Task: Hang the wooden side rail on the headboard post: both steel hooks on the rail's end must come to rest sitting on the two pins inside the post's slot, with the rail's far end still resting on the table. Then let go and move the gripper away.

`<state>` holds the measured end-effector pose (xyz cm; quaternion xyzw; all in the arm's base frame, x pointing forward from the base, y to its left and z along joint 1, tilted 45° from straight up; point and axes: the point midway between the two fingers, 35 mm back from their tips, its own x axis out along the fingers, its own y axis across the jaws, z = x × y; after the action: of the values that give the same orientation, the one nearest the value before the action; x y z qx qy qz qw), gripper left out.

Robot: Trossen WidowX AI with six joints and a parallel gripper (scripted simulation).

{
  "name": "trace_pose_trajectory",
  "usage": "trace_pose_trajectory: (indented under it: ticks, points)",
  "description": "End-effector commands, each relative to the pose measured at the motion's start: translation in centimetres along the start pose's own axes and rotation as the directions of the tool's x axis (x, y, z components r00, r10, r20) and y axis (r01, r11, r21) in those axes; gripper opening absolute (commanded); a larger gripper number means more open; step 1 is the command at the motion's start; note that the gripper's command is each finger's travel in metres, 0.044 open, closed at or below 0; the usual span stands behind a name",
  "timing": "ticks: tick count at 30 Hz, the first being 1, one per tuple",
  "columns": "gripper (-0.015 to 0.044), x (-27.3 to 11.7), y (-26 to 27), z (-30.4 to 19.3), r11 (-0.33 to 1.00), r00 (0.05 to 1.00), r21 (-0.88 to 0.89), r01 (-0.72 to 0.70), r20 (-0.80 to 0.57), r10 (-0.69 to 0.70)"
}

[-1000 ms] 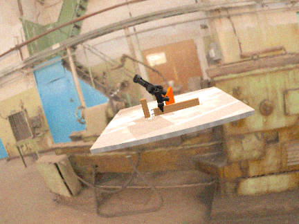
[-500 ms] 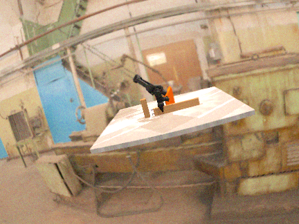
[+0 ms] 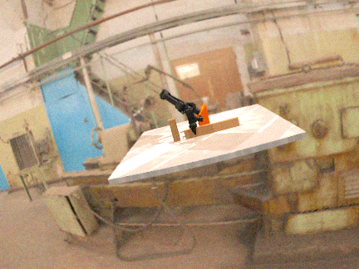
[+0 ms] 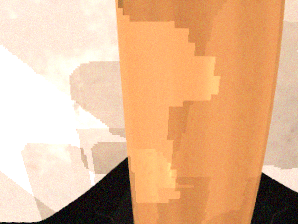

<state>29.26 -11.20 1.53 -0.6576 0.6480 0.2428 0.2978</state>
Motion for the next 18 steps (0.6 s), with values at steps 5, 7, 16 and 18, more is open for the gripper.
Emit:
trace_pose_trajectory:
  ticks: [5, 7, 16, 18]
  points:
    - [0.0, 0.0, 0.57, 0.0, 1.0, 1.0, -0.011, -0.004, -0.006, 0.004]
    - [0.0, 0.0, 0.65, 0.0, 1.0, 1.0, -0.011, -0.004, -0.006, 0.004]
    - [0.0, 0.0, 1.04, 0.01, 1.0, 1.0, -0.011, -0.004, -0.006, 0.004]
    - [0.0, 0.0, 1.12, 0.01, 1.0, 1.0, -0.011, -0.004, -0.006, 0.004]
